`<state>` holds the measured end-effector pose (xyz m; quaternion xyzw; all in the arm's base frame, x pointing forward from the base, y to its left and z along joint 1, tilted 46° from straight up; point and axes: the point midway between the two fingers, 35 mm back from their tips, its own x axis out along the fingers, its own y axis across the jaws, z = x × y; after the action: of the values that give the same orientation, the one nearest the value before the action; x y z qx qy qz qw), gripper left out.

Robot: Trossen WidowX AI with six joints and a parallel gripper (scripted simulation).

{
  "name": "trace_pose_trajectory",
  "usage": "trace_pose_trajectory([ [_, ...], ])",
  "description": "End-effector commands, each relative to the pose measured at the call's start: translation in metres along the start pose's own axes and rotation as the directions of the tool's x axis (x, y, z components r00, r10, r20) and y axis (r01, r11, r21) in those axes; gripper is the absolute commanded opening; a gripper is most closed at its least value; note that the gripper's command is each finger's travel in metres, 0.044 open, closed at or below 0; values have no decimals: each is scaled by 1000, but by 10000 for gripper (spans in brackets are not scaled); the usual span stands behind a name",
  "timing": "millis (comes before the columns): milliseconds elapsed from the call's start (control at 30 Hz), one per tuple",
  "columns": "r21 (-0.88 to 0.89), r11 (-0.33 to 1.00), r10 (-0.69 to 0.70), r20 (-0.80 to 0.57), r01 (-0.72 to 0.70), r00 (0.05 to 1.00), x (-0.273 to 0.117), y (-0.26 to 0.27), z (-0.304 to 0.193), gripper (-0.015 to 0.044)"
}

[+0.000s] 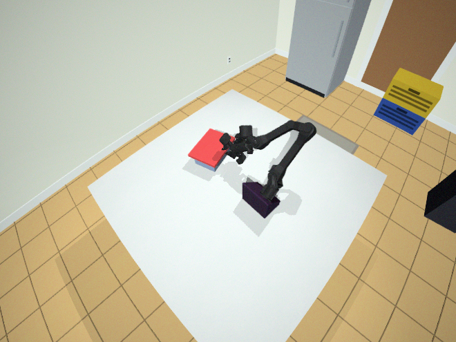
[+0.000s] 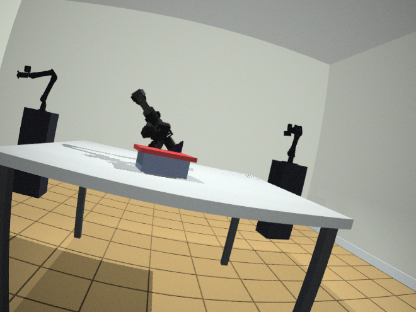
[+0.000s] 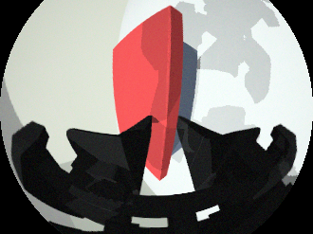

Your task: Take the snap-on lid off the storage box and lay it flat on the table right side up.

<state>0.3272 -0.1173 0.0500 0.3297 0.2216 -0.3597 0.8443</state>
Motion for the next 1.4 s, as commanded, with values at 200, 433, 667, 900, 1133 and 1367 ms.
trace_pose_trajectory([
  [200, -7, 1000, 0, -4, 0, 1000, 1, 0, -1, 0],
  [433, -1, 1000, -1, -1, 1, 1000, 0, 1, 0, 0],
  [667, -1, 1000, 0, -1, 0, 1000, -1, 2, 0, 0],
  [900, -1, 1000, 0, -1, 0, 1000, -2, 3, 0, 0],
  [1133, -1, 1000, 0, -1, 0, 1000, -3, 4, 0, 0],
  [1367, -1, 1000, 0, -1, 0, 1000, -5, 4, 0, 0],
])
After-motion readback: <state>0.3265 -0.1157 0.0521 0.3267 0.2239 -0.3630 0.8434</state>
